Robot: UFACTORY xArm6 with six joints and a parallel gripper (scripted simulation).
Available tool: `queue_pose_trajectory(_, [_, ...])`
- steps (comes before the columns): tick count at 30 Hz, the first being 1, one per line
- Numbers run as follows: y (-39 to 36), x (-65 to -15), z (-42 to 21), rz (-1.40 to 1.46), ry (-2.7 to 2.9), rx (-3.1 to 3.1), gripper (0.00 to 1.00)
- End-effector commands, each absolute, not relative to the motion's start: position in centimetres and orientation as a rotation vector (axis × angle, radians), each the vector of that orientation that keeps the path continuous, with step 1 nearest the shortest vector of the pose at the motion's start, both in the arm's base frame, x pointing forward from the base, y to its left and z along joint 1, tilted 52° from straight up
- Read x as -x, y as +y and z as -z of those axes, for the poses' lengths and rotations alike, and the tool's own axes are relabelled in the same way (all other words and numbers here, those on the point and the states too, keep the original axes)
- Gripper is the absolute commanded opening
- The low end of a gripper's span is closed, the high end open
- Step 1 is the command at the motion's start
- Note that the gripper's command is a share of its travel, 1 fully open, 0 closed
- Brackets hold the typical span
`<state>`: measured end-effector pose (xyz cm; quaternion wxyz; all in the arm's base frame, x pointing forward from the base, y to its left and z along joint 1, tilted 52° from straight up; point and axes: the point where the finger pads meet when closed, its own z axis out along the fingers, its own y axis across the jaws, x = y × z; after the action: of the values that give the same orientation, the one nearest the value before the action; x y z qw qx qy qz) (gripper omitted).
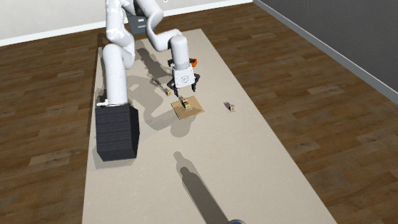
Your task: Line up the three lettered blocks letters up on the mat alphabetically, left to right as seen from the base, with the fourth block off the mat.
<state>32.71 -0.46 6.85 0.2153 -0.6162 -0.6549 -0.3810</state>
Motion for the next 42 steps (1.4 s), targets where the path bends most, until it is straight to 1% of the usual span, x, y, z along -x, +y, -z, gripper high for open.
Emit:
queue_pose_trajectory(1, [-0.6, -32.8, -6.9, 1.058, -1.818, 1.711, 1.0])
queue_pose_trajectory(20, [-0.7, -33.1, -6.9, 1.05, -1.796, 1.726, 1.0])
queue_pose_trajectory(42, [-4.0, -41.1, -6.6, 0.801, -1.181, 2.055, 1.0])
